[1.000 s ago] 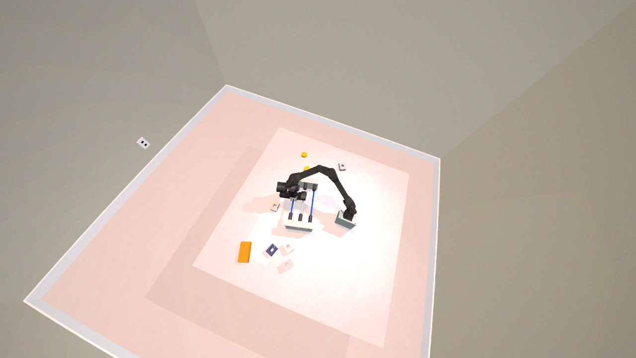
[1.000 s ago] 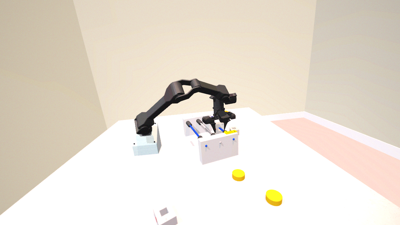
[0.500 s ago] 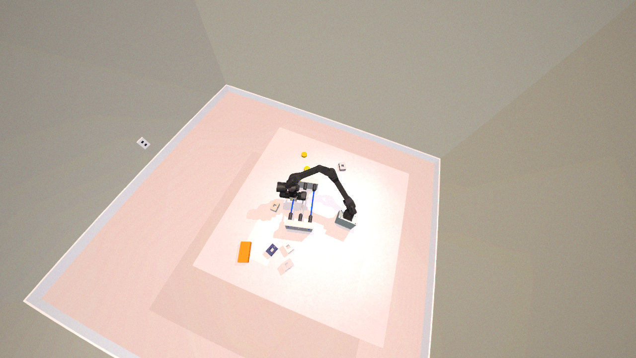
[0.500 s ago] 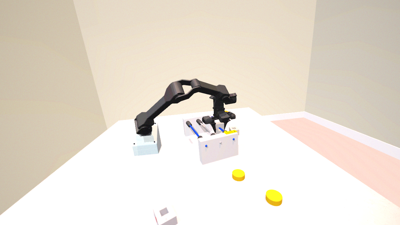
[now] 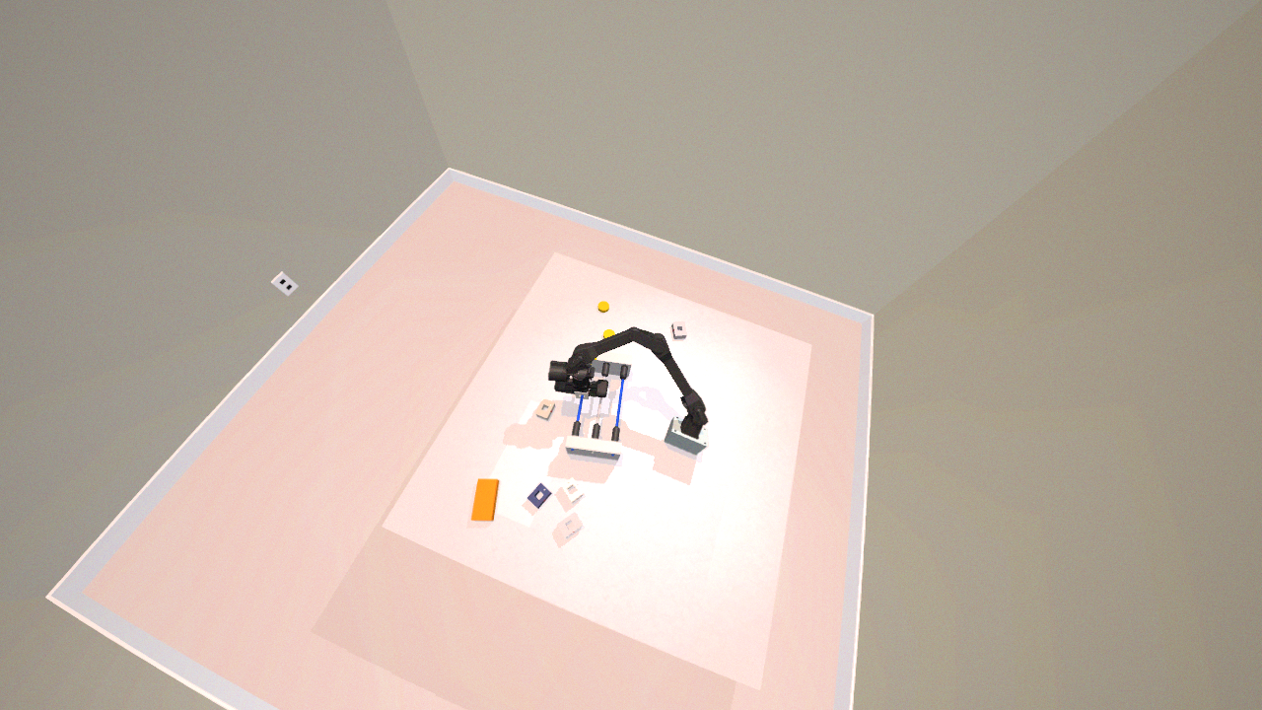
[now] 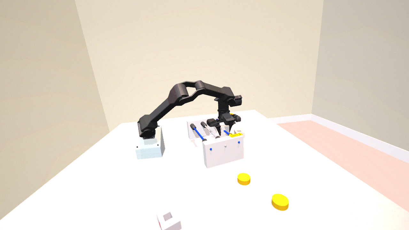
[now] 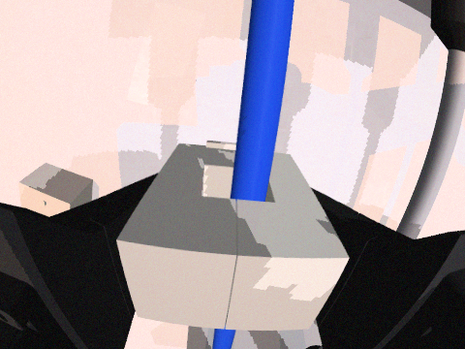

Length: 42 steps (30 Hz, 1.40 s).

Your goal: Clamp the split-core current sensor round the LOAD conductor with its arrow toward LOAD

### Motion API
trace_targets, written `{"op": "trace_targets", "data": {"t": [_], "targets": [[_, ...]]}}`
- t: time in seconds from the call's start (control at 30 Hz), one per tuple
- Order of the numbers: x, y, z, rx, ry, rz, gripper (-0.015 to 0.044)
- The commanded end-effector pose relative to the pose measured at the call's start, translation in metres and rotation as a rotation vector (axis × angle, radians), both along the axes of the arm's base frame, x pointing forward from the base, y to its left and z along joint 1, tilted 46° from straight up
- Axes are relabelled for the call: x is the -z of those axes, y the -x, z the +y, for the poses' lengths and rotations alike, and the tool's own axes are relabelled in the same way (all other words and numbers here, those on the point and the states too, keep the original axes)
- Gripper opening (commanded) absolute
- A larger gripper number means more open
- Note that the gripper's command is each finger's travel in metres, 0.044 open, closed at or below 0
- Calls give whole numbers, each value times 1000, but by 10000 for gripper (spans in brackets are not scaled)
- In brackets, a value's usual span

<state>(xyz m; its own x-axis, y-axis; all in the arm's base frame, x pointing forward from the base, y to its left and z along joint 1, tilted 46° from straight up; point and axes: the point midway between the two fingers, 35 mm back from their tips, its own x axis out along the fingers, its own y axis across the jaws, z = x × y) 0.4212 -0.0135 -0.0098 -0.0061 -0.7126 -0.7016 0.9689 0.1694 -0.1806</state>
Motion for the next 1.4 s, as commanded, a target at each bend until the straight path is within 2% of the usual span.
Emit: {"op": "trace_targets", "data": {"t": [0.0, 0.13, 0.27, 1.37], "targets": [[0, 0, 0, 0, 0, 0, 130], [0, 0, 0, 0, 0, 0, 104], [0, -1, 1, -27, -13, -27, 0], [0, 5, -1, -31, -13, -28, 0]]}}
